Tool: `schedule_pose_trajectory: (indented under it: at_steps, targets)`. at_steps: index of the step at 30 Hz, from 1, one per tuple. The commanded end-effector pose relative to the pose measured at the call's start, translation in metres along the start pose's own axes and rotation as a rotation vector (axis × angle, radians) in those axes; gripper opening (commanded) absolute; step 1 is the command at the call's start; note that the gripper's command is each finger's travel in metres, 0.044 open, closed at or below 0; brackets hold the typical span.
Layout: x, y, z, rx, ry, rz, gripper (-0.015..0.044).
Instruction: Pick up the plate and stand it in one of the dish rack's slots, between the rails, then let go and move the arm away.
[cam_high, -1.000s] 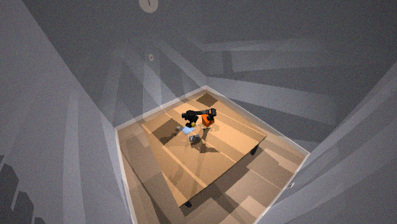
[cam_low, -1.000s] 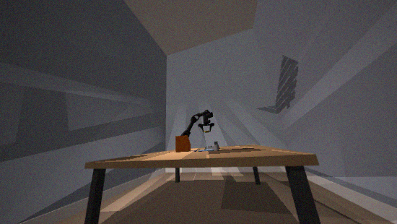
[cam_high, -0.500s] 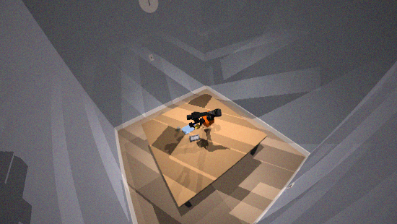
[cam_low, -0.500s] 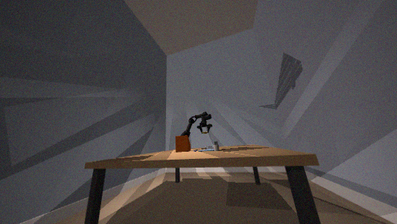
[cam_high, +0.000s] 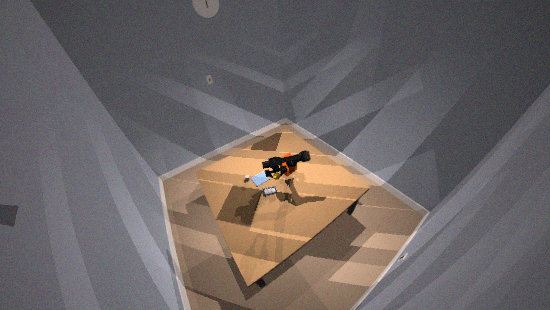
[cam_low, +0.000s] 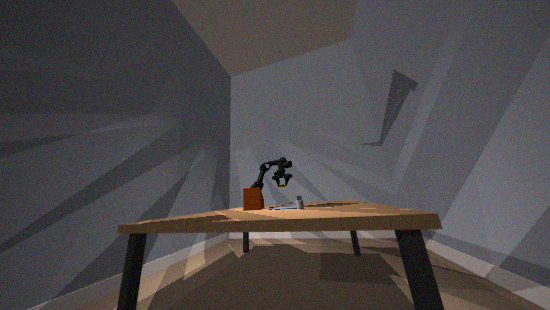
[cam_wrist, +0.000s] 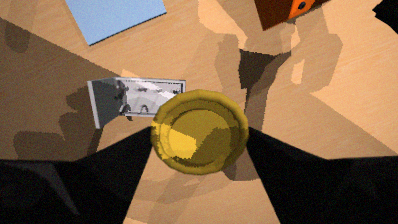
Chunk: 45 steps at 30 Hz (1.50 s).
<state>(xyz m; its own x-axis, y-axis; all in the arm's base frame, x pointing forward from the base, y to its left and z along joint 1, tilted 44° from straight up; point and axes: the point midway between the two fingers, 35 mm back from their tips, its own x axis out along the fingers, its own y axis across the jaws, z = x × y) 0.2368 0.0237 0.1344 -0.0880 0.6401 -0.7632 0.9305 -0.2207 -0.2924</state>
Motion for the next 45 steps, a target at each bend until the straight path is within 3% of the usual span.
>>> schedule_pose_trajectory:
  at_steps: [1, 22, 45]
  targets:
    - [0.011, -0.001, 0.005, -0.046, -0.077, -0.002, 0.0000]
    - [0.069, 0.012, 0.034, -0.401, -0.553, 0.083, 0.0000]
    - [0.102, 0.026, 0.034, -0.745, -0.938, 0.340, 0.0000]
